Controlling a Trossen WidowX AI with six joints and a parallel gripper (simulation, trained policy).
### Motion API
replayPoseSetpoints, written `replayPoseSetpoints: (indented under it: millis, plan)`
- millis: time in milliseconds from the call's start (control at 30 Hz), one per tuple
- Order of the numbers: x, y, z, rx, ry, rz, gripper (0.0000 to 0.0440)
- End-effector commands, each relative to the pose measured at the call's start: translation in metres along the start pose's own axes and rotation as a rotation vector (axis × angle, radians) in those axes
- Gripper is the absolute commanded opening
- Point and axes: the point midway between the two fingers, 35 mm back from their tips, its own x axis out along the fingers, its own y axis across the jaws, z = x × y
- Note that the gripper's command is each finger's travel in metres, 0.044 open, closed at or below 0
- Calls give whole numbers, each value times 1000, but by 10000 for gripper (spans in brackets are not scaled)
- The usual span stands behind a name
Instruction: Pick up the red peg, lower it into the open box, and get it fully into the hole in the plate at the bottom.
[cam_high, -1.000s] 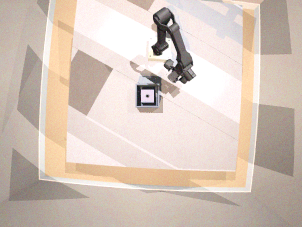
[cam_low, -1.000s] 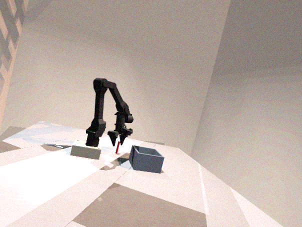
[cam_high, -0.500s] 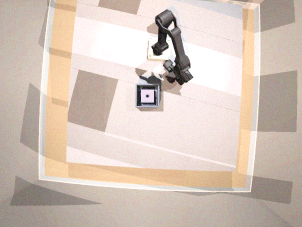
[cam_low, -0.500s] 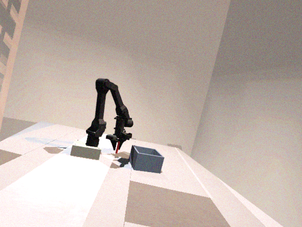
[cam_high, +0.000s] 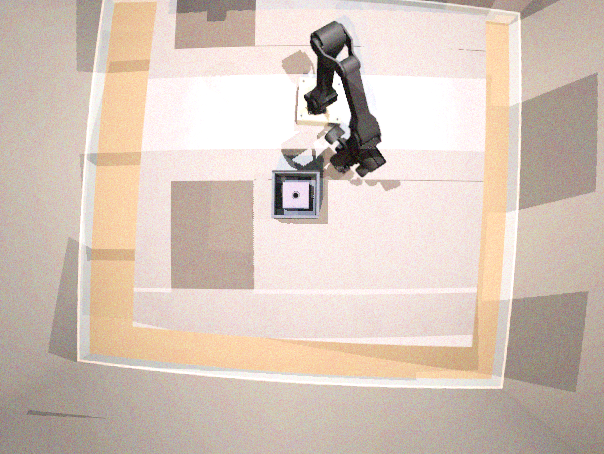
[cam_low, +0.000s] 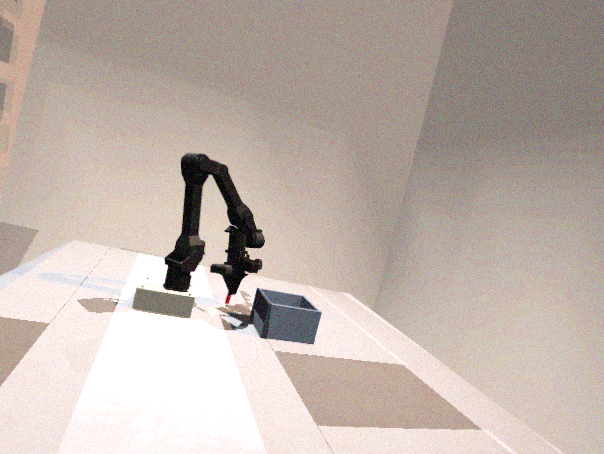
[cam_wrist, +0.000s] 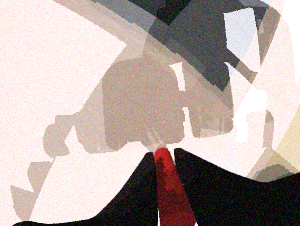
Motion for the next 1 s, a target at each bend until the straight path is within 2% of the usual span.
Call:
replayPoseSetpoints:
  millis: [0,700,967]
  plan:
    - [-8,0,10,-25,-41,2,0]
    - [-70,13,88,-62,-218,-6,0]
    - [-79,7,123,-22,-232,-29,0]
